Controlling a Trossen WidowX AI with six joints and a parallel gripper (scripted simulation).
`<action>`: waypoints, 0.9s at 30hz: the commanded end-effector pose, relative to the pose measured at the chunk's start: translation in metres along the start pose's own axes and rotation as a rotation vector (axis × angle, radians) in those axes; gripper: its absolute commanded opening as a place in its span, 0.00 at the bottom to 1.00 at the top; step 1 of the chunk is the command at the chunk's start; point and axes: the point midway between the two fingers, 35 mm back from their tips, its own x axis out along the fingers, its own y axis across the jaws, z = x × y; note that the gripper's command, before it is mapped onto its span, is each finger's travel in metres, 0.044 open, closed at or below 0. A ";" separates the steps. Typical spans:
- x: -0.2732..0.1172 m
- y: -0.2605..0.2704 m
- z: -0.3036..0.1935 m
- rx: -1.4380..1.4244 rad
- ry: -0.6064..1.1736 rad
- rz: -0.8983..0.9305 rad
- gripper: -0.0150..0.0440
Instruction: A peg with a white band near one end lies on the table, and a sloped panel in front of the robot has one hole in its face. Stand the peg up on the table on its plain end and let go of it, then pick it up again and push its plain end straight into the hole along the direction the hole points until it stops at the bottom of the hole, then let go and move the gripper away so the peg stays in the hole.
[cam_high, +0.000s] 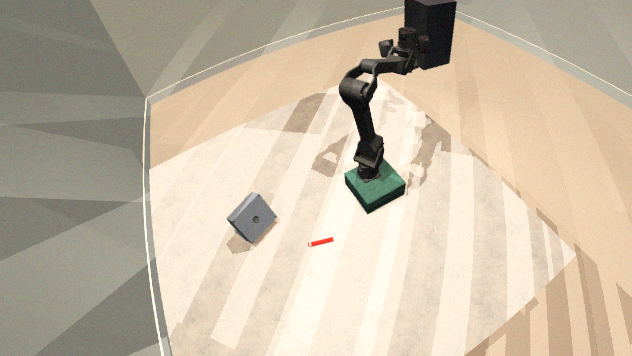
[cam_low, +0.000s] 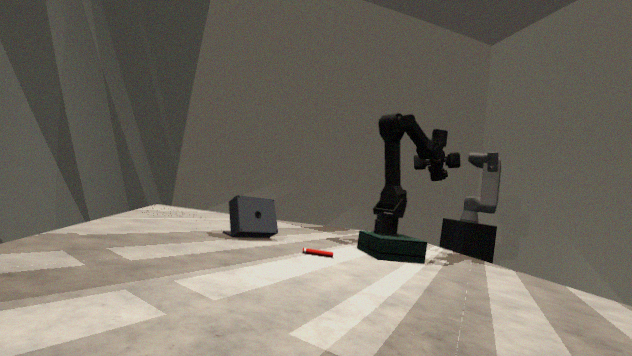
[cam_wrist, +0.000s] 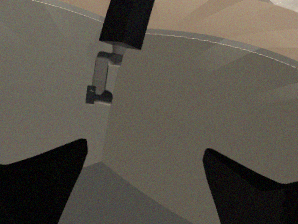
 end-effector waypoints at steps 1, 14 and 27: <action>0.000 -0.001 0.000 -0.001 0.000 -0.001 0.98; 0.023 -0.076 0.005 -0.133 -0.041 -0.180 1.00; 0.029 -0.169 0.011 -0.313 -0.059 -0.397 1.00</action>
